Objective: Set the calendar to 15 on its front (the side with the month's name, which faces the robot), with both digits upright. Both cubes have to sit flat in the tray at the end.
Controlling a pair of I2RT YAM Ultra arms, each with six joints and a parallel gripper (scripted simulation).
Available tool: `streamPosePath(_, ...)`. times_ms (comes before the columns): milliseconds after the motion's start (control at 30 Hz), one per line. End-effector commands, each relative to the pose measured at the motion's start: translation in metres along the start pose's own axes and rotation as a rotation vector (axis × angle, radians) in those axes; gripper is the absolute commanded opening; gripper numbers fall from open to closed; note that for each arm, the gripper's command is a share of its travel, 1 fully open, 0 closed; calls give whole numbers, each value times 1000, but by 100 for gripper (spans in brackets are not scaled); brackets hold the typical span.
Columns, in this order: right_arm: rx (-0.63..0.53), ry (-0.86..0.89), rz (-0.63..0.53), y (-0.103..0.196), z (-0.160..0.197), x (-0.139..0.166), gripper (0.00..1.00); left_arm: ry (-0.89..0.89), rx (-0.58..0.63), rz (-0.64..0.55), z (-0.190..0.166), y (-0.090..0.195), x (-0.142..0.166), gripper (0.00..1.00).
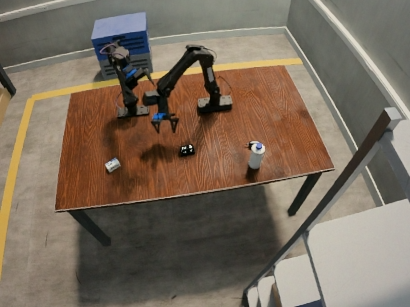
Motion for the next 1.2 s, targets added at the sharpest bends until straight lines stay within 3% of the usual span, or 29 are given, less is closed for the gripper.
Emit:
streamPosePath(0,70,41,89,27,-4,43,100,174,-88,-156,13,13,-13,100)
streamPosePath(267,-16,182,175,93,-1,109,100,321,-230,-245,21,25,39,100)
streamPosePath(467,4,264,211,134,-31,157,100,391,-317,-305,23,32,74,100)
streamPosePath(767,15,314,216,155,-55,191,100,431,-349,-345,20,38,88,100)
streamPosePath(1033,-214,430,275,167,-57,220,100,440,-384,-372,19,40,103,100)
streamPosePath(1167,-240,439,280,168,-57,222,100,449,-382,-380,16,41,102,100)
Point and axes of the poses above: on each arm, the point where the finger pads meet when closed, its own y axis back along the fingers, its own z axis across the jaws, x = y × z, the point moved 3 cm from there along y, back along the fingers, and after that the axes turned 13 degrees about -y, right-handed, at the moved point
